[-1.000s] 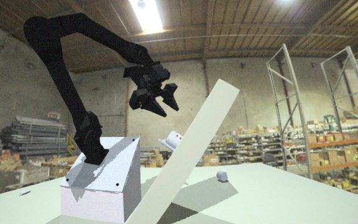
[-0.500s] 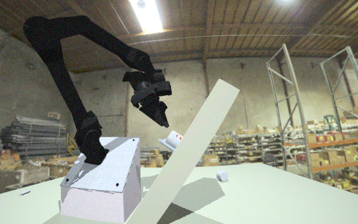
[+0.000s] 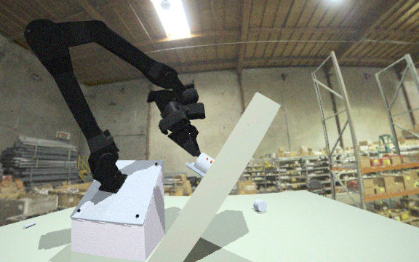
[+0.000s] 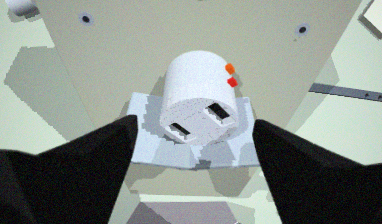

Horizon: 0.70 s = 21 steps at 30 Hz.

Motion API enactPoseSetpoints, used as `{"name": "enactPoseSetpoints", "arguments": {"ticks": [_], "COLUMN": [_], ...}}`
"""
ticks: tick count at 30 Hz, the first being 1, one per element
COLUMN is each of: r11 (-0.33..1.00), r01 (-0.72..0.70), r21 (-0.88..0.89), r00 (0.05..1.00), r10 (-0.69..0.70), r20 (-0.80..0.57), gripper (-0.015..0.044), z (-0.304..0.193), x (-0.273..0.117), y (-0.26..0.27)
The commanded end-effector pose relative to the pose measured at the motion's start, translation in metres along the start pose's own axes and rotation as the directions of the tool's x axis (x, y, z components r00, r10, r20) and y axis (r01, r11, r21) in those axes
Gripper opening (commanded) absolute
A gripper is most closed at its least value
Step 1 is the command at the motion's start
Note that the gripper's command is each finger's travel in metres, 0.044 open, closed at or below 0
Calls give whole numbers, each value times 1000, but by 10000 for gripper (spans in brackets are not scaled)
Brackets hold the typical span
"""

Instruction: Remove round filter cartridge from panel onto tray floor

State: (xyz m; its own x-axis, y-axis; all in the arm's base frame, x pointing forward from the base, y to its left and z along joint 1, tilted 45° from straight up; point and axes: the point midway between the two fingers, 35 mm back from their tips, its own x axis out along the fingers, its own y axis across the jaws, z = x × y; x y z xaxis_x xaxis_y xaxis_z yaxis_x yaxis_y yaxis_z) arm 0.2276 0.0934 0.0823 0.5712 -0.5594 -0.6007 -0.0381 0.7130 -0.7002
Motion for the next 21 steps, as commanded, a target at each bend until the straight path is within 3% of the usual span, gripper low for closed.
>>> {"name": "enactPoseSetpoints", "arguments": {"ticks": [1,13,16,21], "r11": [1000,1000,1000,1000], "r01": [2,7,2,2], "r21": [-3,-2,0,0], "r00": [1000,1000,1000,1000], "r10": [-2,-7,-2,-2], "r20": [4,6,1,1], "gripper": [305,305,226,193], "z": [0,0,0,0], "x": [7,25,21,21], "y": [0,-2,-1,-1]}}
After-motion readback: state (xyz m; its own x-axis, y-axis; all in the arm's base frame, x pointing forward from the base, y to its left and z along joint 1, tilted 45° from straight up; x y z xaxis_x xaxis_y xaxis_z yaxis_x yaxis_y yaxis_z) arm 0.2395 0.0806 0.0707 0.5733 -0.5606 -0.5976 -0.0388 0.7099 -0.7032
